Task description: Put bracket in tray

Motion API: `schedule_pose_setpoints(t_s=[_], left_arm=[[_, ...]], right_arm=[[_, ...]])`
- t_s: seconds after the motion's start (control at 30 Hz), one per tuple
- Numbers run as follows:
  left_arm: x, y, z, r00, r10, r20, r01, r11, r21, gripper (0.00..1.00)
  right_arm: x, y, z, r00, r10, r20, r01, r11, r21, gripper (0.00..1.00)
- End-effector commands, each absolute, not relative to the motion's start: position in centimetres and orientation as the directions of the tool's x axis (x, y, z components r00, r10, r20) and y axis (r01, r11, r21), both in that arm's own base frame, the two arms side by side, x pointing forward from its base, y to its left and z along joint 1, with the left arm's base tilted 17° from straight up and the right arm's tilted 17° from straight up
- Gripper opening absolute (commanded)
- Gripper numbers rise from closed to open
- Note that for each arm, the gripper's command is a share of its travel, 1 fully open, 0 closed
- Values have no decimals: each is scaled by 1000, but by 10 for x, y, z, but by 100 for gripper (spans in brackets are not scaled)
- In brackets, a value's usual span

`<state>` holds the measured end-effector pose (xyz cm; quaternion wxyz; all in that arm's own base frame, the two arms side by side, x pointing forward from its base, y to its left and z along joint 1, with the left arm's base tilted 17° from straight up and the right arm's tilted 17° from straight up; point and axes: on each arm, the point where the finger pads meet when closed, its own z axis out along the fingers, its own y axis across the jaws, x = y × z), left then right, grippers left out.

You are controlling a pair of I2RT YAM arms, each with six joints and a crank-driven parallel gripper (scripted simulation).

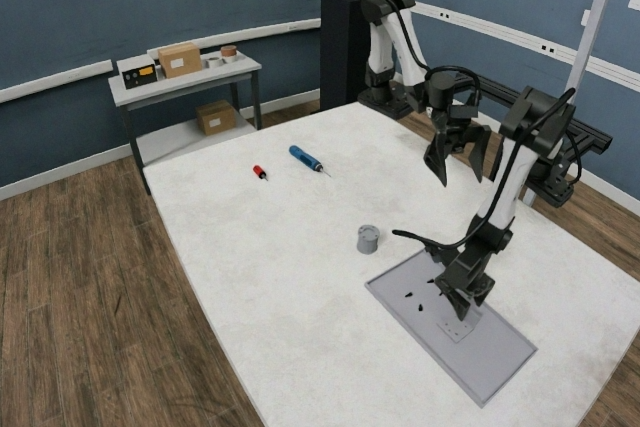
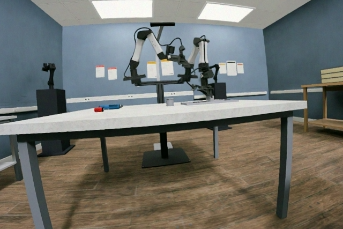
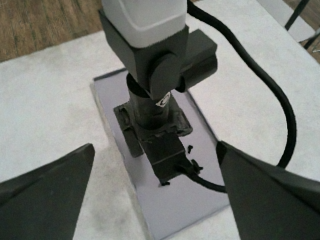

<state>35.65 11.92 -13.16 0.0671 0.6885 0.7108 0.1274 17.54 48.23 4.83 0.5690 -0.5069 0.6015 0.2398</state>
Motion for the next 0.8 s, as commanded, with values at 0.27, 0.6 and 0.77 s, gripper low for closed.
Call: schedule_pose_setpoints(t_s=[0.27,0.6,0.77], left_arm=[[345,111,-58,-42,996,78,956,18,294,100],[338,110,-52,-40,996,77,961,17,275,100],[338,110,-52,-40,996,77,961,17,275,100]], right_arm=[[187,497,52,169,-283,-944,-873,401,-277,100],[190,500,46,170,-280,-945,-874,401,-276,100],[190,501,46,171,-277,-945,-874,401,-276,100]])
